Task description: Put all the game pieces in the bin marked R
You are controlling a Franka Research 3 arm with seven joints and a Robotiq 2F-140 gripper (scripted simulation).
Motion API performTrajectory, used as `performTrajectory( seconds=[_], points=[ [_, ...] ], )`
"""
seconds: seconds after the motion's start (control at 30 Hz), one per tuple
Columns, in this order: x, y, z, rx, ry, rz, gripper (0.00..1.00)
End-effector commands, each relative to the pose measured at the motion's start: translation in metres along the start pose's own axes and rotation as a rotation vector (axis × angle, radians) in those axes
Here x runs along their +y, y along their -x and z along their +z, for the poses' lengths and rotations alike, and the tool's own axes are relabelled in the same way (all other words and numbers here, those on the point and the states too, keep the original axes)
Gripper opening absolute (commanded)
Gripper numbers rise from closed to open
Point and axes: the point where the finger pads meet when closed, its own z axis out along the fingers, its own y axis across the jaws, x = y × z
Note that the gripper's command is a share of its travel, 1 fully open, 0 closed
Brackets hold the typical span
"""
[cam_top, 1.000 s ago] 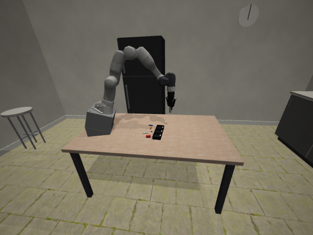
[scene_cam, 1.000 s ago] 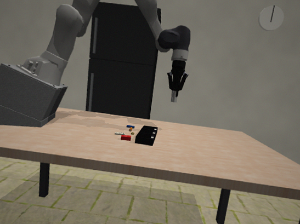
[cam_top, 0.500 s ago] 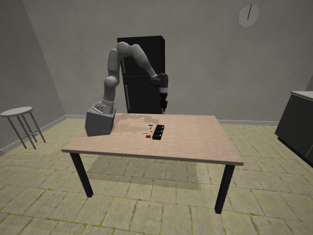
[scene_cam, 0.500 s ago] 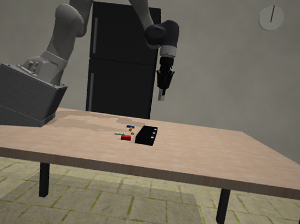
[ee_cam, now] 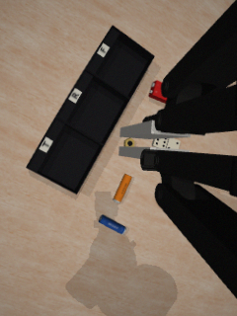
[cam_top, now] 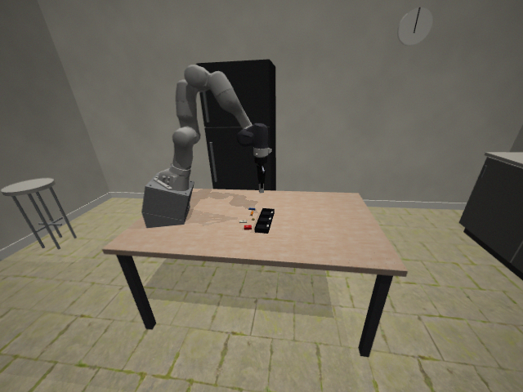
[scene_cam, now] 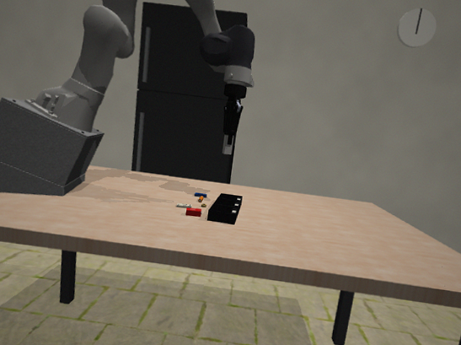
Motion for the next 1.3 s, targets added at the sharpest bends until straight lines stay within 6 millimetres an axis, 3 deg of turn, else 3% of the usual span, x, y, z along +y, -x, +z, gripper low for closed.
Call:
performTrajectory(
  seconds=[0.0,0.17,0.23,0.37,1.1,1.27],
  points=[
    [0.002,0.018,-0.001,0.016,0.01,0.156,0.05],
    [-0.003,0.059,0.003,0.015,0.004,0.263,0.05],
    [-0.003,0.064,0.004,0.02,0.007,0.303,0.05],
    [-0.009,0.093,0.008,0.018,-0.001,0.391,0.05],
    [-0.009,0.093,0.008,0.019,0.0,0.397,0.05],
    [0.022,0.08,0.033,0.019,-0.002,0.527,0.05]
  ],
)
